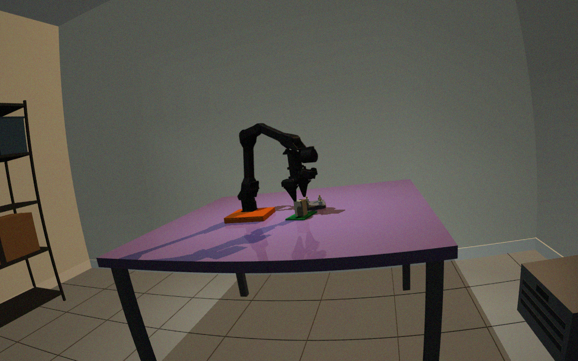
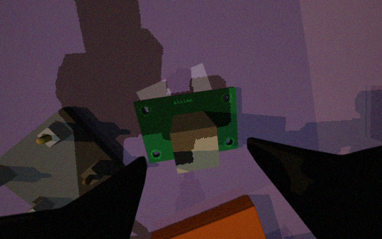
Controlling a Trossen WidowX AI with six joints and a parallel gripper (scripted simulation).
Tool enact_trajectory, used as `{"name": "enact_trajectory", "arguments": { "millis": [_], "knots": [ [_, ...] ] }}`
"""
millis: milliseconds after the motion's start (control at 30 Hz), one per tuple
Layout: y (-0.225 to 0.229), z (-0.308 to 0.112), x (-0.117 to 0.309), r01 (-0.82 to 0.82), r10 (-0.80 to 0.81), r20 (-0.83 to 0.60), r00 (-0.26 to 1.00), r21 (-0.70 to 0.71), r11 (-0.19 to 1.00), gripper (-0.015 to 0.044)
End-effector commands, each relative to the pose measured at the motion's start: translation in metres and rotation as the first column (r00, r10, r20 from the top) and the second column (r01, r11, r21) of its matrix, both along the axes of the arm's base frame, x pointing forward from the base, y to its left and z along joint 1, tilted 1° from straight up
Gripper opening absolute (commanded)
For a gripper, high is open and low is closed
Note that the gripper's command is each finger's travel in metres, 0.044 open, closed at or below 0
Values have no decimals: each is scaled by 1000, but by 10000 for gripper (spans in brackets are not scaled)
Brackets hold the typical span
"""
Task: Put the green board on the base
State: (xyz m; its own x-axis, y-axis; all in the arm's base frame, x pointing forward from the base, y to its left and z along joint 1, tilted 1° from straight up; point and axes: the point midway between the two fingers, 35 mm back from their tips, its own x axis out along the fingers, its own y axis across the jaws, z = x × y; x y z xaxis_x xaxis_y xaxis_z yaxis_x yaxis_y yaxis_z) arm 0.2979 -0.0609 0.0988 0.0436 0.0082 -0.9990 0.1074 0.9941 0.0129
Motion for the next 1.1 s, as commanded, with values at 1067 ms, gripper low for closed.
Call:
{"name": "enact_trajectory", "arguments": {
  "millis": [1067],
  "knots": [
    [1,-55,0,5,-5,-5,1000,-2,1000,414]
  ]
}}
